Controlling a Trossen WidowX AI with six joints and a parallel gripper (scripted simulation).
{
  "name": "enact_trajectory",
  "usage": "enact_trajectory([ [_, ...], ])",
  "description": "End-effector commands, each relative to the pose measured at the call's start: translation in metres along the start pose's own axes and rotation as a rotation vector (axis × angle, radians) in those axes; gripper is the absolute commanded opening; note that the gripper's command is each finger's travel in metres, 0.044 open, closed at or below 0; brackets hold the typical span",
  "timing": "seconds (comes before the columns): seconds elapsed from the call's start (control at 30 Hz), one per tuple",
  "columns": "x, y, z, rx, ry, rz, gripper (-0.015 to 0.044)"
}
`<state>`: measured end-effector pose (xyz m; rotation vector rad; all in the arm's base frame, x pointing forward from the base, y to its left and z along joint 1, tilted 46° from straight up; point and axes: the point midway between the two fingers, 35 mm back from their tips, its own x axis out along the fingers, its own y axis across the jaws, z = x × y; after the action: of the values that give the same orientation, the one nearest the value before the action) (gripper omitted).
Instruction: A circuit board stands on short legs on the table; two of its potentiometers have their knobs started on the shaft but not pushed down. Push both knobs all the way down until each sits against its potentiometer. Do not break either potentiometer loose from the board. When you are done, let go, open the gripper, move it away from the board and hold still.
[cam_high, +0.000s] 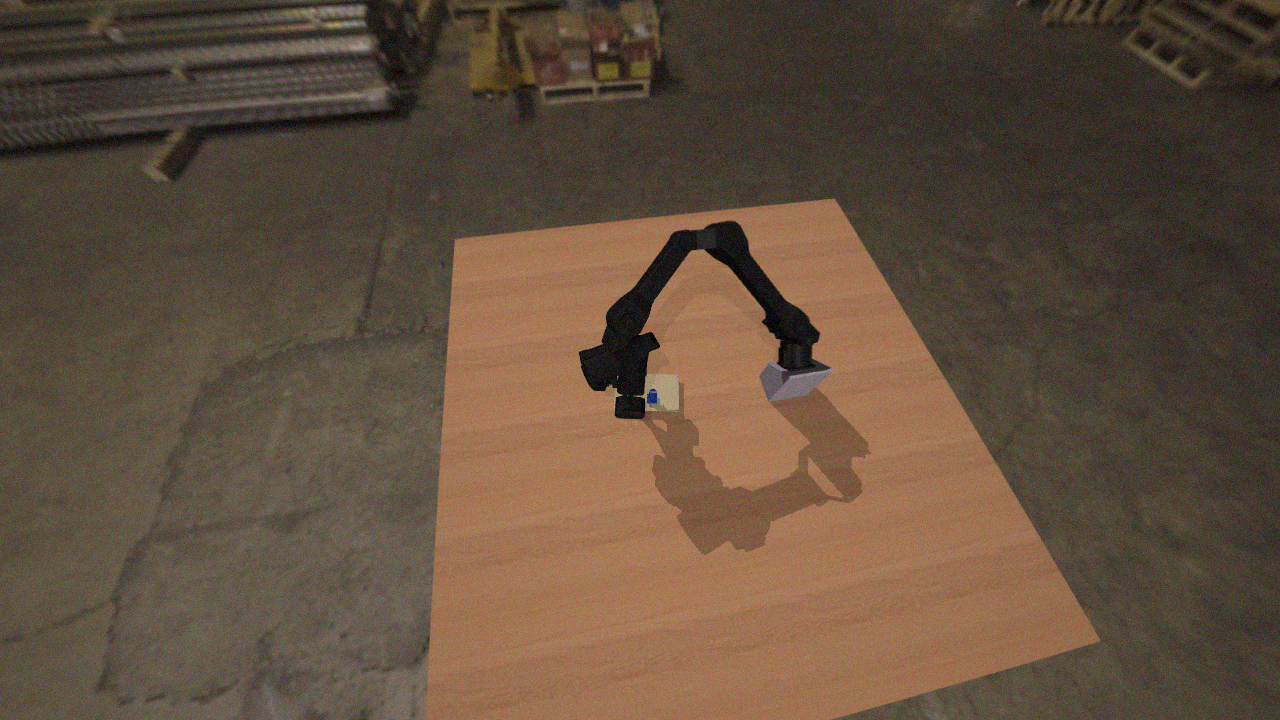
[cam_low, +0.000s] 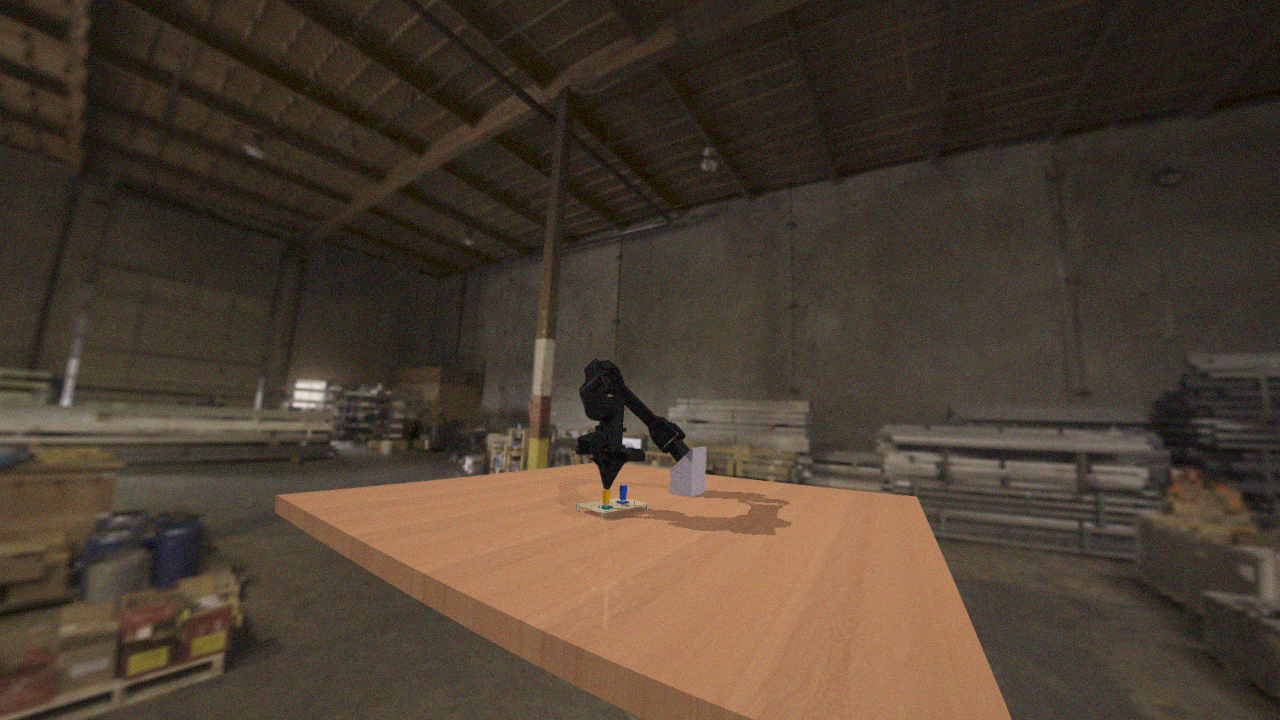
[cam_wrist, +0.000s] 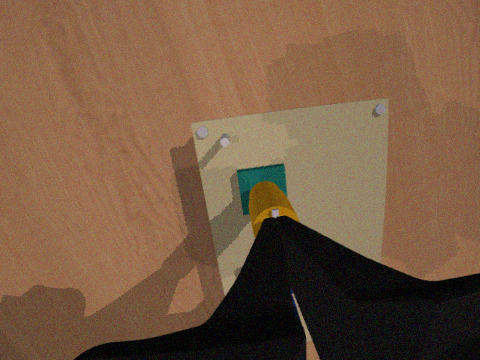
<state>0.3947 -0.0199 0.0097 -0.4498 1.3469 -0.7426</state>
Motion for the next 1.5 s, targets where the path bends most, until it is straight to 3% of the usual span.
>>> enact_trajectory([
  [0.0, 0.023, -0.003, 0.002, 0.029, 0.029, -0.012, 0.0000],
  [0.77, 0.024, -0.003, 0.002, 0.029, 0.029, -0.012, 0.0000],
  [1.47, -0.008, -0.002, 0.003, 0.029, 0.030, -0.010, 0.0000],
])
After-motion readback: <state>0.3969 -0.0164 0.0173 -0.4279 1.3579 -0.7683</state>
